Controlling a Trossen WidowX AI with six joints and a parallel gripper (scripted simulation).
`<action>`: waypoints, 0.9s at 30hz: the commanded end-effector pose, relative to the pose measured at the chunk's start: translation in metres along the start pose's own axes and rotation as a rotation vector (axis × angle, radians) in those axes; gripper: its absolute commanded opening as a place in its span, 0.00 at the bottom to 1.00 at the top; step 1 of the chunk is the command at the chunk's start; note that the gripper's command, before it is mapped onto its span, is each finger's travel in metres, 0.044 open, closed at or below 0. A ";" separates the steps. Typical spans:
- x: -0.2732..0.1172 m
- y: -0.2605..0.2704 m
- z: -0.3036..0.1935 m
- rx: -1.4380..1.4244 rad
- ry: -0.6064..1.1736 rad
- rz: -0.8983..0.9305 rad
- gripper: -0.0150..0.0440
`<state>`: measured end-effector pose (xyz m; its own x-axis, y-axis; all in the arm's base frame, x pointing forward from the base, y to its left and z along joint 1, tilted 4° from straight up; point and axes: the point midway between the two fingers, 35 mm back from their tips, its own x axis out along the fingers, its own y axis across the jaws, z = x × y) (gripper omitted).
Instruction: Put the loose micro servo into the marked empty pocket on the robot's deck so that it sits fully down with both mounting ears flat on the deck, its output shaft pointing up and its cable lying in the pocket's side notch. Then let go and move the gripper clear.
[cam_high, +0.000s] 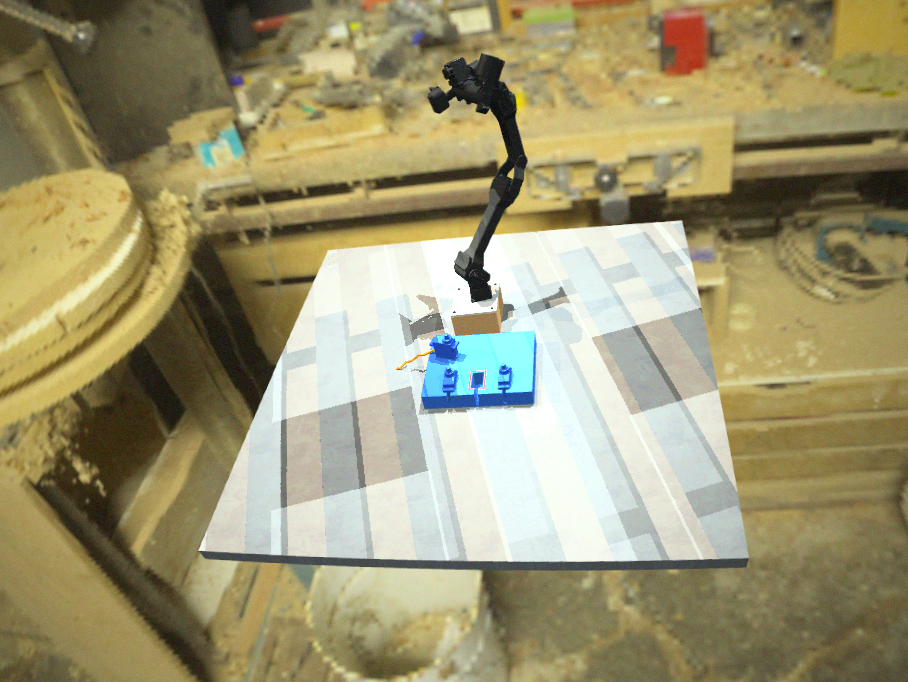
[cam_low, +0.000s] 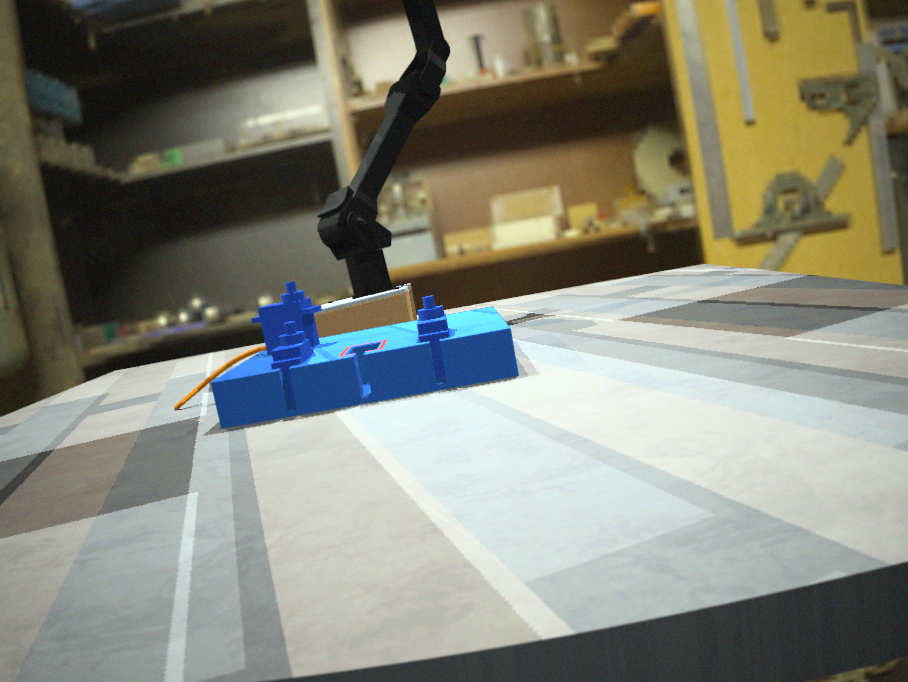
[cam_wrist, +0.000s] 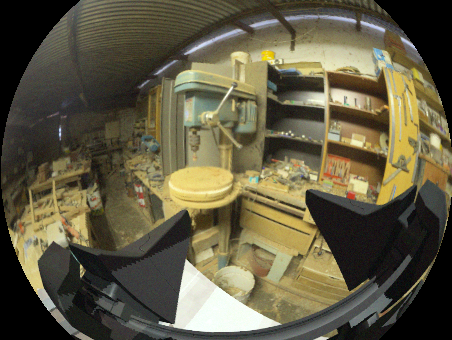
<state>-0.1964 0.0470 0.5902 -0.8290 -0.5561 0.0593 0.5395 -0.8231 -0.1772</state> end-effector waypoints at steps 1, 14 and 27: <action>0.000 0.002 0.001 0.000 -0.002 0.003 0.98; 0.007 0.077 0.021 0.026 -0.064 0.153 1.00; 0.001 0.185 0.028 0.044 -0.086 0.402 1.00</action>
<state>-0.1171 -0.0795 0.5923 -0.6006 -0.7938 0.0957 0.7790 -0.6079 -0.1533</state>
